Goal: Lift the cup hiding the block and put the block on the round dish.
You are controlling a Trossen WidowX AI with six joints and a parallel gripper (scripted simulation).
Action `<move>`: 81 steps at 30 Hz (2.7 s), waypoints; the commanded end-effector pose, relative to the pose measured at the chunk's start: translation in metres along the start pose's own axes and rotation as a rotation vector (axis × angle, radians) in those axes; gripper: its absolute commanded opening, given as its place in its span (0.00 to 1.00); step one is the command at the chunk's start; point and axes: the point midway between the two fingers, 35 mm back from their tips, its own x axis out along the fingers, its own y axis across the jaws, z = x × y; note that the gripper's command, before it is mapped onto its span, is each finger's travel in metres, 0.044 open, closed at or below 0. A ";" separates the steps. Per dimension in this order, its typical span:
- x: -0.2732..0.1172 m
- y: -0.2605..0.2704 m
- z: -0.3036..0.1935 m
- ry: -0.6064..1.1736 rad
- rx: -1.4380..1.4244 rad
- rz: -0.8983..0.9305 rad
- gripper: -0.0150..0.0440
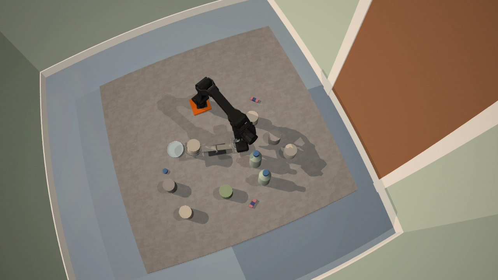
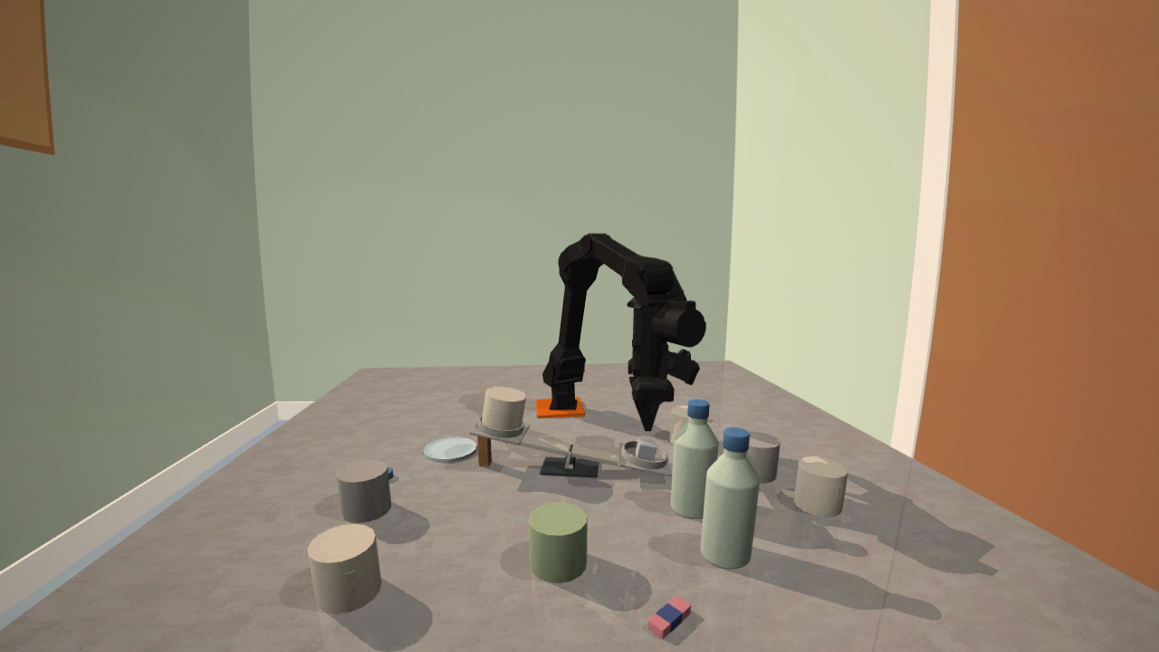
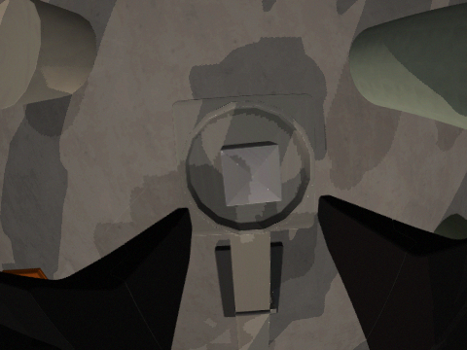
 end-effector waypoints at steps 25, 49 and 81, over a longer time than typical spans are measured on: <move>0.043 -0.002 0.001 -0.001 -0.011 0.006 0.69; 0.050 -0.002 0.001 -0.001 -0.011 0.006 0.29; -0.042 -0.012 -0.017 -0.003 -0.003 -0.015 0.25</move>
